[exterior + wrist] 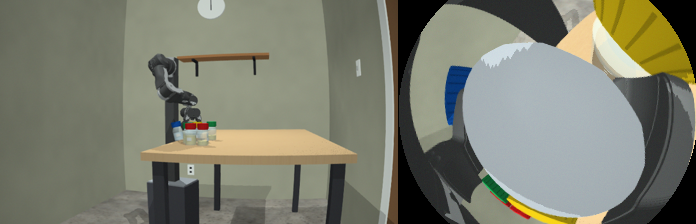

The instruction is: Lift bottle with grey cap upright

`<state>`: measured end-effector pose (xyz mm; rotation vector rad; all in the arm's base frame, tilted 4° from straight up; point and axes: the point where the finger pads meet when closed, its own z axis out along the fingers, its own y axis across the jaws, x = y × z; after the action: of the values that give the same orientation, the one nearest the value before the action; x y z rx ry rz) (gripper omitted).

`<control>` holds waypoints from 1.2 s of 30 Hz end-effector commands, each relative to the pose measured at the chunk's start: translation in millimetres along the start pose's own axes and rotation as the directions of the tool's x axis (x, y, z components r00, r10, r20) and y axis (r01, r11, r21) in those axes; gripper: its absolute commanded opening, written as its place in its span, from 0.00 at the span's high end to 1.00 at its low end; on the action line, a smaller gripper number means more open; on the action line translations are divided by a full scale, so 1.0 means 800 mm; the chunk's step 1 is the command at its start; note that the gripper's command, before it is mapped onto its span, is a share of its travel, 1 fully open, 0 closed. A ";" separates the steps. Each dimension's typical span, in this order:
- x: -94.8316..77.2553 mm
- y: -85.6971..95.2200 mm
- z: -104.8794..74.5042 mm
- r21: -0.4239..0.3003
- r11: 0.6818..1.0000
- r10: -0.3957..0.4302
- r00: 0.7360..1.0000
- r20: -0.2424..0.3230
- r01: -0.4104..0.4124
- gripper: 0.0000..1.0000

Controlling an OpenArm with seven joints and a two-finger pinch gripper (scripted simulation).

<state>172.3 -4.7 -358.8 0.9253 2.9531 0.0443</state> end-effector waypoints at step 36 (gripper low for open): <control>0.005 0.001 -0.029 -0.007 1.000 -0.007 1.000 -0.007 0.007 0.55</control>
<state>170.3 -1.6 -337.1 0.9034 2.9528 0.0701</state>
